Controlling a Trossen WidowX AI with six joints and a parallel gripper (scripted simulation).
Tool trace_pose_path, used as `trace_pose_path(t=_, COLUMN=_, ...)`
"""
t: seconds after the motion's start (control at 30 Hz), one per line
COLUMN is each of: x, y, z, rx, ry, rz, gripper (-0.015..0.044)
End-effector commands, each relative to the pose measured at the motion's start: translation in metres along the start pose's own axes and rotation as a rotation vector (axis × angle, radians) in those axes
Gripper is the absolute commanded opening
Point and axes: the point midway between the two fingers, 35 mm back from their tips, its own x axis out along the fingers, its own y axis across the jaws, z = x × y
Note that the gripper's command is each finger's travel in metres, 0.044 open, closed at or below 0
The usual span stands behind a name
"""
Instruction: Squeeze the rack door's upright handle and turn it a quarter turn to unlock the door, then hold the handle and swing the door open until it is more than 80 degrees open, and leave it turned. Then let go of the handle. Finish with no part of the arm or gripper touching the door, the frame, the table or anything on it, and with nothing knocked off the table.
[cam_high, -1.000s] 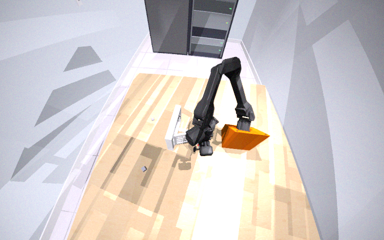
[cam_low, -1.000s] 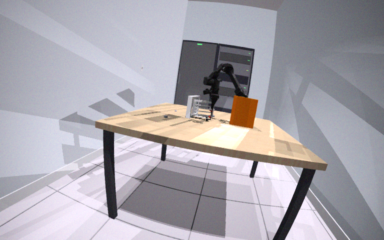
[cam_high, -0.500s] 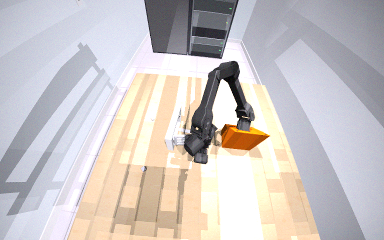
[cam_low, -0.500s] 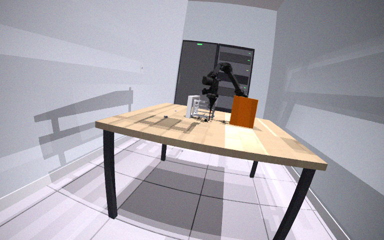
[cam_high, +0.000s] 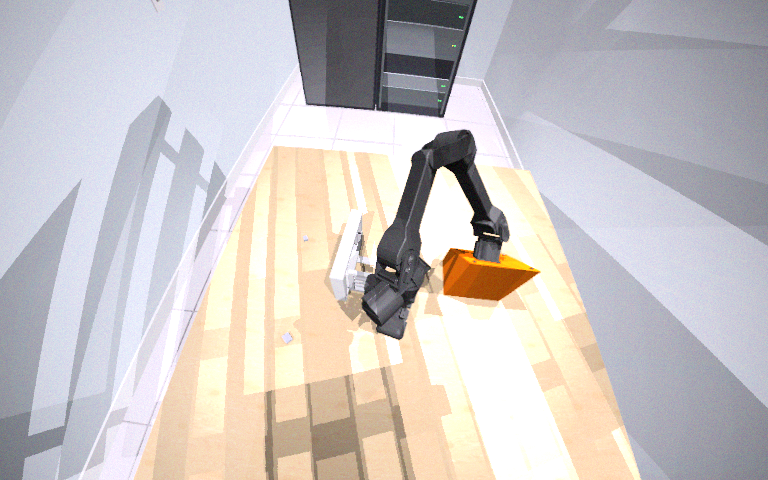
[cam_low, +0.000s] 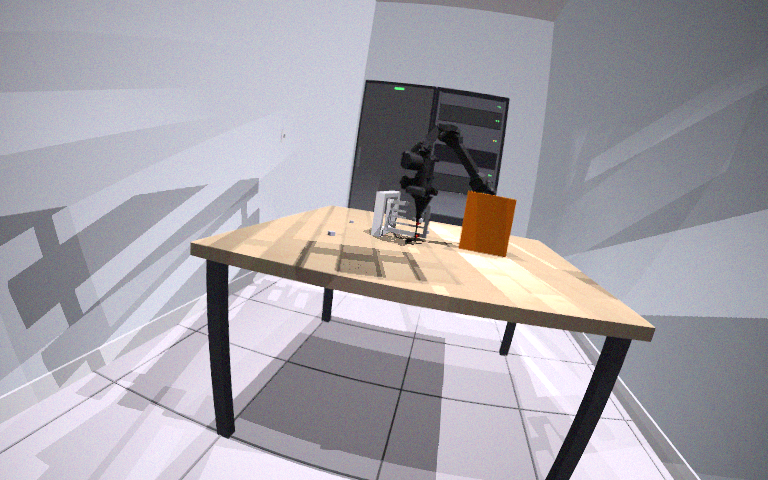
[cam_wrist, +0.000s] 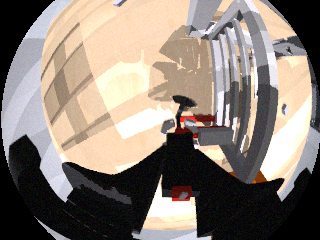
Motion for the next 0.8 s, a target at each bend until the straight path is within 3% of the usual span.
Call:
trace_pose_path(t=0.0, x=0.0010, y=0.0012, z=0.0005, rx=0.017, ry=0.000, rz=-0.003, gripper=0.0009)
trace_pose_path(t=0.2, x=0.0010, y=0.0012, z=0.0005, rx=0.017, ry=0.000, rz=-0.003, gripper=0.0009)
trace_pose_path(t=0.53, x=0.0010, y=0.0012, z=0.0005, rx=0.017, ry=0.000, rz=-0.003, gripper=0.0272)
trace_pose_path(t=0.77, x=-0.0080, y=0.0022, z=0.0011, rx=0.017, ry=0.001, rz=-0.002, gripper=0.0281)
